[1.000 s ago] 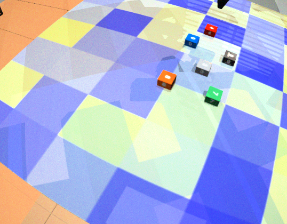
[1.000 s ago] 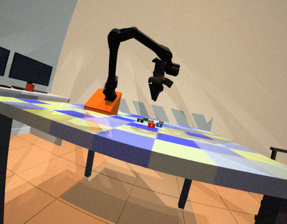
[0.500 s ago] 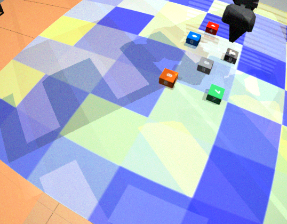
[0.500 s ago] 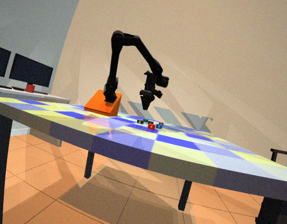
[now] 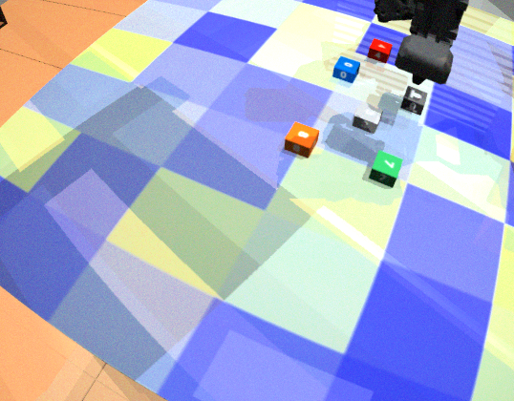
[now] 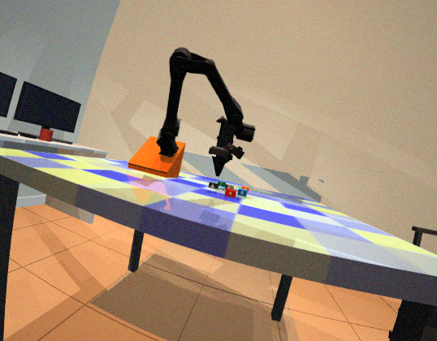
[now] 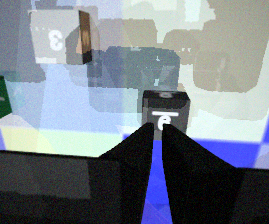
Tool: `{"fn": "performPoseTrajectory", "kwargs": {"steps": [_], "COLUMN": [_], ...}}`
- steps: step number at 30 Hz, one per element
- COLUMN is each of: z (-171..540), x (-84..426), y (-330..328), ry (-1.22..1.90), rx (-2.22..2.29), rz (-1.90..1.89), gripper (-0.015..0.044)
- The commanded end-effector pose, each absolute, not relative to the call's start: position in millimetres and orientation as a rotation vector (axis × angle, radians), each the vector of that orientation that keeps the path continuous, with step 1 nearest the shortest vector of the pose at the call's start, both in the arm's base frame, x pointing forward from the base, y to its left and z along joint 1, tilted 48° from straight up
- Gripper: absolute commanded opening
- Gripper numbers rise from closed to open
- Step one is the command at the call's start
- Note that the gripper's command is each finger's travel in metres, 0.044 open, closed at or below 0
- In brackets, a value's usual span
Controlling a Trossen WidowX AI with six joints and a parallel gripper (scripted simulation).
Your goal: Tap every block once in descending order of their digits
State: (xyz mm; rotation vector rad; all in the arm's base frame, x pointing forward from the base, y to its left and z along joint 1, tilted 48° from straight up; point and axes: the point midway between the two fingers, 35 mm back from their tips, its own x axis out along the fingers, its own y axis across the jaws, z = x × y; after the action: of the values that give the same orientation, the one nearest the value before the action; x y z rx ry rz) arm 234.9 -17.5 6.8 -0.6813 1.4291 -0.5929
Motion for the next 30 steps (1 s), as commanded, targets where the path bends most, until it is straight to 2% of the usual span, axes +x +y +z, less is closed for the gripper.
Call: {"fn": "performPoseTrajectory", "kwargs": {"steps": [1,21,30], "z": [7,-13,0], "x": [235,237,236], "y": [-19,-41,-25], "ry": [1.429,1.428,1.427], "rx": [-0.689,-0.690,-0.686], "rz": [-0.595,-0.597,-0.593], "gripper": [0.0020,0.0020,0.0020]}}
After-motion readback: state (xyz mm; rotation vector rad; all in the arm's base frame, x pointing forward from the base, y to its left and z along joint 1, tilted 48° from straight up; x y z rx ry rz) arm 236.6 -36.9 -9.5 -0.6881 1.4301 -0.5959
